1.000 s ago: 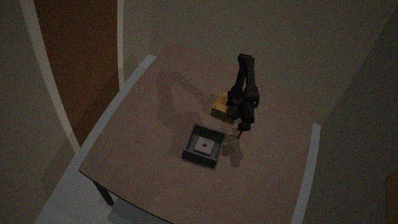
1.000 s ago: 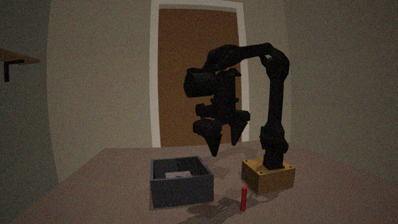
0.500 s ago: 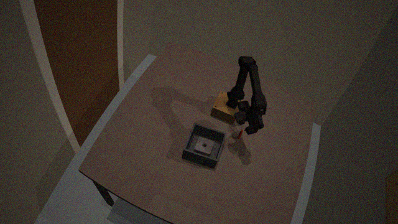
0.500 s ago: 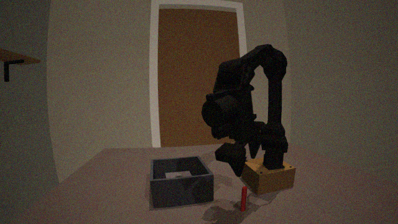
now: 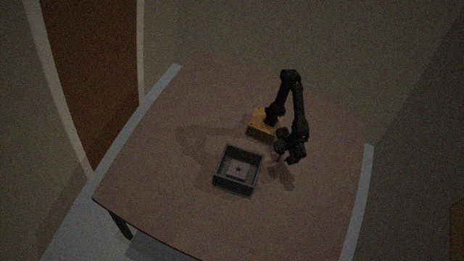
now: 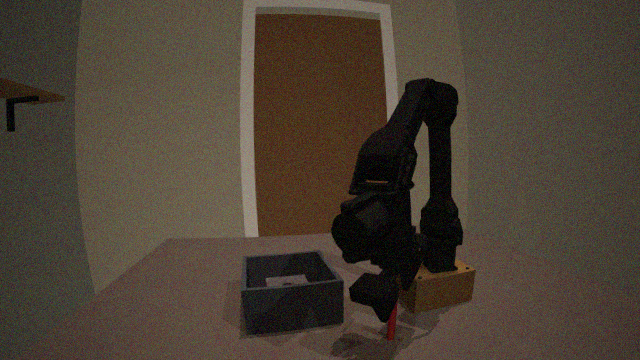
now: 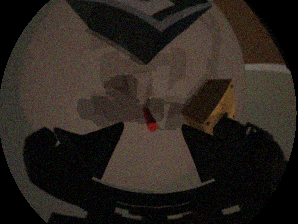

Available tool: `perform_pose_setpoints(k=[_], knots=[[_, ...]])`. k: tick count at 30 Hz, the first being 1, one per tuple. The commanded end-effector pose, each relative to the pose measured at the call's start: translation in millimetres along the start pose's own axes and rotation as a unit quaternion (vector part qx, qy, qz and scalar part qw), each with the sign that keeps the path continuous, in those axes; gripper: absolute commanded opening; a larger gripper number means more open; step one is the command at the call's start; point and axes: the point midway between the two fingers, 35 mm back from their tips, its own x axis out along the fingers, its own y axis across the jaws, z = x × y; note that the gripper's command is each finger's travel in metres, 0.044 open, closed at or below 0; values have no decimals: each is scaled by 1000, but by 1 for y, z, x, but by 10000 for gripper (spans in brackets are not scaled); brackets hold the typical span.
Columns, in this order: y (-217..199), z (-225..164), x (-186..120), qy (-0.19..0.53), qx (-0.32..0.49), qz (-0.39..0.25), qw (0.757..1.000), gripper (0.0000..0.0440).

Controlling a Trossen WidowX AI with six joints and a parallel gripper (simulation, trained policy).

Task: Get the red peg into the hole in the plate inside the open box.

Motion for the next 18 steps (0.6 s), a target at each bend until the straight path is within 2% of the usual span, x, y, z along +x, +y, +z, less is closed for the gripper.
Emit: perform_pose_setpoints(k=[1,6,8,18], knots=[[7,1,19,-4,-6,13,1000,440],[13,4,38,-9,-9,25,1000,438],[14,5,44,-8,-11,25,1000,418],[10,3,67,3,-10,2,1000,164]])
